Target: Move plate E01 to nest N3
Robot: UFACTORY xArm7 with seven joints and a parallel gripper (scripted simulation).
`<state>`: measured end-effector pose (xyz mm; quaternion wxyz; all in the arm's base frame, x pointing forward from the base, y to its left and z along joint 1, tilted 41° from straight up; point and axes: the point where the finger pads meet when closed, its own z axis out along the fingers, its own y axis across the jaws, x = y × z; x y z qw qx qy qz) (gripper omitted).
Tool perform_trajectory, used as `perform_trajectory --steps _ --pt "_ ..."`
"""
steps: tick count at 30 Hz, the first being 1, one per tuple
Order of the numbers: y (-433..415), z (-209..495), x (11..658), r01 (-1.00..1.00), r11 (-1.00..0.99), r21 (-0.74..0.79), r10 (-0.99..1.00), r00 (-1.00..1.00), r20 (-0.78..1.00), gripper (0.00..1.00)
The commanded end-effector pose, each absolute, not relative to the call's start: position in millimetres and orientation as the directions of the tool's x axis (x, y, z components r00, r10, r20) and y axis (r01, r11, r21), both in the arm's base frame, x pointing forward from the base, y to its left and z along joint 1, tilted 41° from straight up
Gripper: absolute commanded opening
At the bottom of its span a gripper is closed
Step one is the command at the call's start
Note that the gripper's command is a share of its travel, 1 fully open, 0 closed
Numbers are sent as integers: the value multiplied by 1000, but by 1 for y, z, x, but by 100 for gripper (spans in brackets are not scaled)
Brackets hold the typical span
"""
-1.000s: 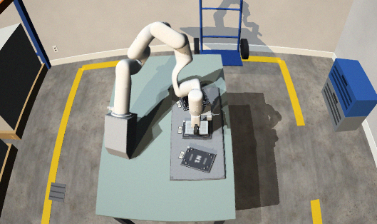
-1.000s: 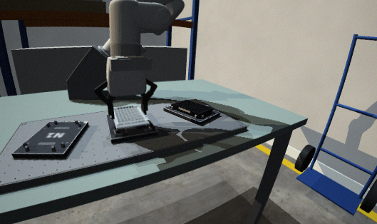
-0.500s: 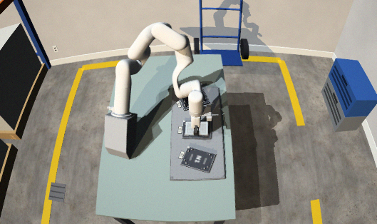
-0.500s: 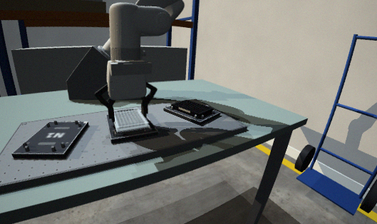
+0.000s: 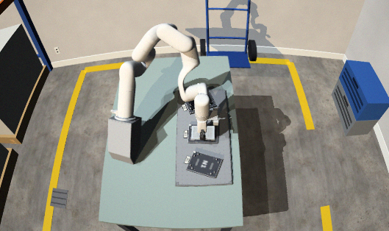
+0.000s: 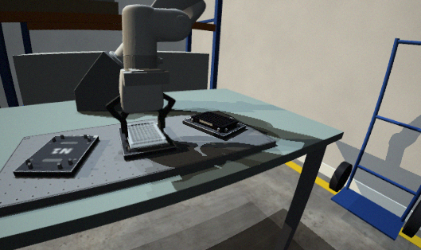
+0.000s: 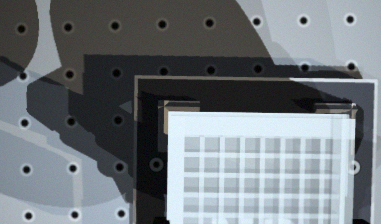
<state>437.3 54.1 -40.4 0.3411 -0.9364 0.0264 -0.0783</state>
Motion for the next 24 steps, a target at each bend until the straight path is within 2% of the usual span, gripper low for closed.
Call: perform_trajectory --steps 1,6,7,24 --pt "52 -40 438 3 -767 -641 -105 986 131 0" --pt "52 -40 438 3 -767 -641 -105 986 131 0" --pt "53 -40 438 3 -767 -641 -105 986 131 100" --pt "53 -40 438 3 -767 -641 -105 986 131 100"
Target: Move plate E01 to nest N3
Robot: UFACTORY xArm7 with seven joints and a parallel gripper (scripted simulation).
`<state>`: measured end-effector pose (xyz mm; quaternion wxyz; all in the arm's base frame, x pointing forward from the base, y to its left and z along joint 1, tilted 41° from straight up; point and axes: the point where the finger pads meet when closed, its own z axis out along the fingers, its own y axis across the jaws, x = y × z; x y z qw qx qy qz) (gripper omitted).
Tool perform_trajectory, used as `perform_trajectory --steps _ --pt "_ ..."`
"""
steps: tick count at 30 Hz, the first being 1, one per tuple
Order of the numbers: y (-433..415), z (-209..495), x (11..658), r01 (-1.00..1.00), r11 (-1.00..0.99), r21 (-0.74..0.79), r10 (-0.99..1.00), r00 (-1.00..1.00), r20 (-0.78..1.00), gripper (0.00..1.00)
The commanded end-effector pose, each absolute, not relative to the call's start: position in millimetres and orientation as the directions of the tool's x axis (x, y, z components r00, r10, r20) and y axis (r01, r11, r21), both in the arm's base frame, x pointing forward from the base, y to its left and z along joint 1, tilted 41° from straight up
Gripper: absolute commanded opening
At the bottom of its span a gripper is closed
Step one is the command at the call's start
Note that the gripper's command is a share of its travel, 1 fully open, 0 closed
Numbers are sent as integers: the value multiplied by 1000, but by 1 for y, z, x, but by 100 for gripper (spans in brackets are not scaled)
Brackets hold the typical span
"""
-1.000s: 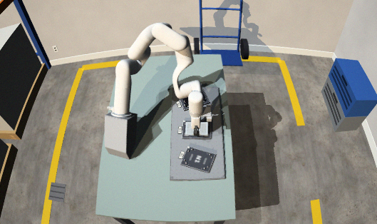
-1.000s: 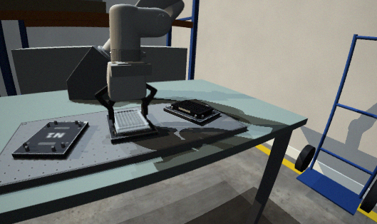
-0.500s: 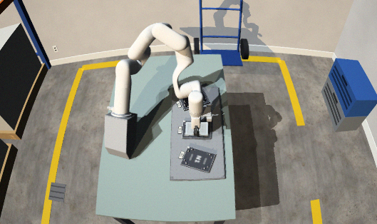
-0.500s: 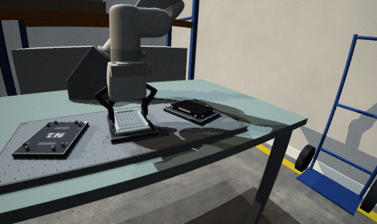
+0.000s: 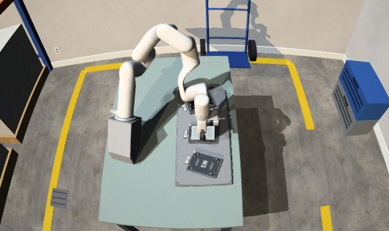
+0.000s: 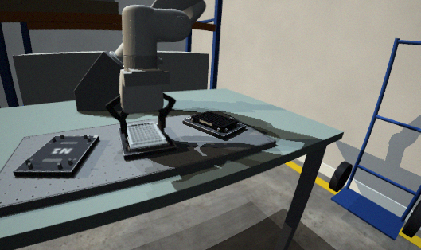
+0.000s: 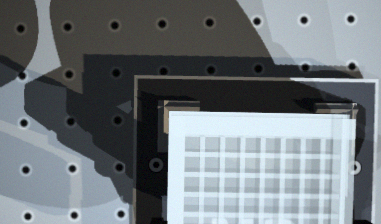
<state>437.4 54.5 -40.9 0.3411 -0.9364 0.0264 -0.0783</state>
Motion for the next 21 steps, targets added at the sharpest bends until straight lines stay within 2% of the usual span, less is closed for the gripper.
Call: perform_trajectory --steps 1,21 --pt "53 -40 438 3 -767 -641 -105 986 131 100" --pt "49 -35 437 3 -767 -641 -105 986 131 100"
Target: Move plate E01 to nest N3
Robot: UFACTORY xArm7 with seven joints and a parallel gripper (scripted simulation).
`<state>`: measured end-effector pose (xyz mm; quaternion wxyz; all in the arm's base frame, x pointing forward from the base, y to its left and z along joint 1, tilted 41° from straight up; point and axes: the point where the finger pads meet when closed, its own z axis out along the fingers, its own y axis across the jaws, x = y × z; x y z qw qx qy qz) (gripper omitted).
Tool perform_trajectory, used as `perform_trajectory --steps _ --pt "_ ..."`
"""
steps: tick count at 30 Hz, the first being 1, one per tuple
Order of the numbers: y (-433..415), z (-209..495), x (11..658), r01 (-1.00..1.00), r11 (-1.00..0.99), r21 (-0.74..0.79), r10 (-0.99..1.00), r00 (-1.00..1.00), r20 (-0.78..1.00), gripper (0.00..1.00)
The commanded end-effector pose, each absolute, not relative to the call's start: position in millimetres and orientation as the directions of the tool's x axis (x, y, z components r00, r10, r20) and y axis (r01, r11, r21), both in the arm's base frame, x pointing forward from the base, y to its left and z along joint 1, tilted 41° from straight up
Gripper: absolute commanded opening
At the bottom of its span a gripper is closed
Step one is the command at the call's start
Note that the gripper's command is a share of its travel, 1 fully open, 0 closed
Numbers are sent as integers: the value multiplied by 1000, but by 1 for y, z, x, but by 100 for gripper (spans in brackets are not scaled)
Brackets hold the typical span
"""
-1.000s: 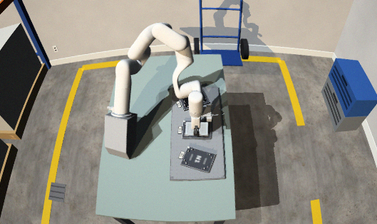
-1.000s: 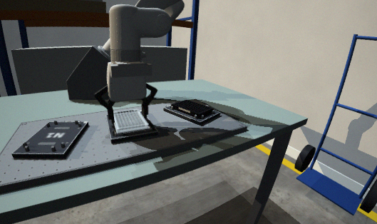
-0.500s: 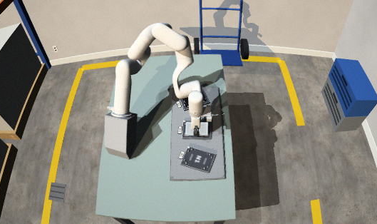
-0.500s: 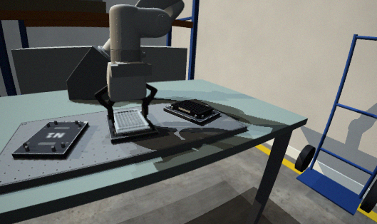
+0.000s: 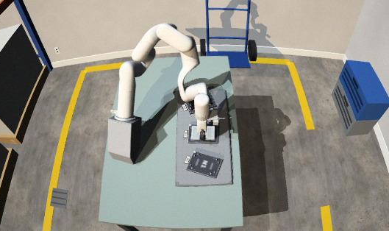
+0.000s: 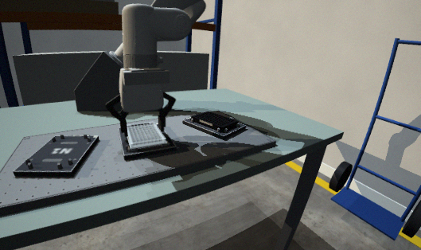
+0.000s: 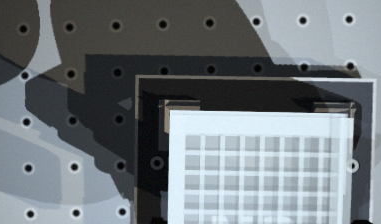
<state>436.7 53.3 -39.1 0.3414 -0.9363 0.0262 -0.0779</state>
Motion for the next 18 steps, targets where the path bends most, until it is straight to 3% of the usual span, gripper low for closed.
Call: perform_trajectory --steps 1,18 --pt "47 -34 437 3 -767 -641 -105 986 131 100" --pt "32 -15 433 3 -767 -642 -105 986 131 100"
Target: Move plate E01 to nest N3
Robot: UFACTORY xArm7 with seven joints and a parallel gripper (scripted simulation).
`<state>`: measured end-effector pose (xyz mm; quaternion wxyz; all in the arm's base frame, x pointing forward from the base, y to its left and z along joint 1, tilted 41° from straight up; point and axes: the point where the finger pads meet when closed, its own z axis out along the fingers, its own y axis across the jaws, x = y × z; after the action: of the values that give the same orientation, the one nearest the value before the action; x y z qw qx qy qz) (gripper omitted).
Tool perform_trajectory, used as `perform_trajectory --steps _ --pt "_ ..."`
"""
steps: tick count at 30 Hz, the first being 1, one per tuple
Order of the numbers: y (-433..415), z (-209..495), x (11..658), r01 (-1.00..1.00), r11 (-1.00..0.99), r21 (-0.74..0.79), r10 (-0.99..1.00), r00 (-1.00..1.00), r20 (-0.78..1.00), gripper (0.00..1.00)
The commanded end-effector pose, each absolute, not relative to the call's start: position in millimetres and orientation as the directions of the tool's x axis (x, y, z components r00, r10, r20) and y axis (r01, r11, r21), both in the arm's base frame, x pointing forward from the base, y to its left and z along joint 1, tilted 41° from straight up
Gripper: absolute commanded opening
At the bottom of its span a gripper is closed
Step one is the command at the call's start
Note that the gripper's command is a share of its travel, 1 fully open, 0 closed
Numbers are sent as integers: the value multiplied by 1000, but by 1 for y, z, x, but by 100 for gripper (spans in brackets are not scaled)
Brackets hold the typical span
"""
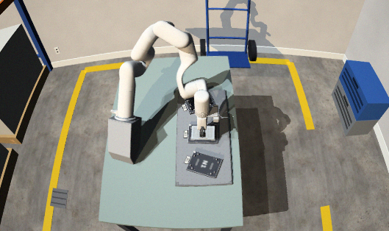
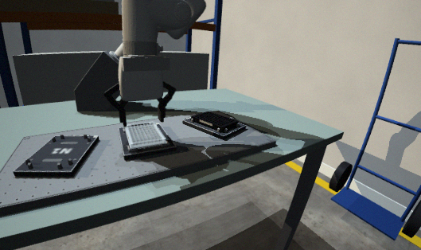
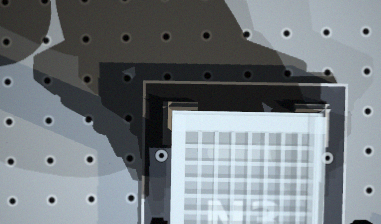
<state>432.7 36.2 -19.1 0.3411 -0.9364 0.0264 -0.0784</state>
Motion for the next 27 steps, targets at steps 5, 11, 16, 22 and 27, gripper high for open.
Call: perform_trajectory --steps 5,11,16,22,27 --pt "26 -9 432 3 -767 -642 -105 986 131 100" --pt "22 -4 430 3 -767 -642 -105 986 131 100" --pt "17 2 429 3 -767 -642 -105 986 131 100" --pt "10 10 427 3 -767 -642 -105 986 131 100" --pt "7 14 427 3 -767 -642 -105 986 131 100"
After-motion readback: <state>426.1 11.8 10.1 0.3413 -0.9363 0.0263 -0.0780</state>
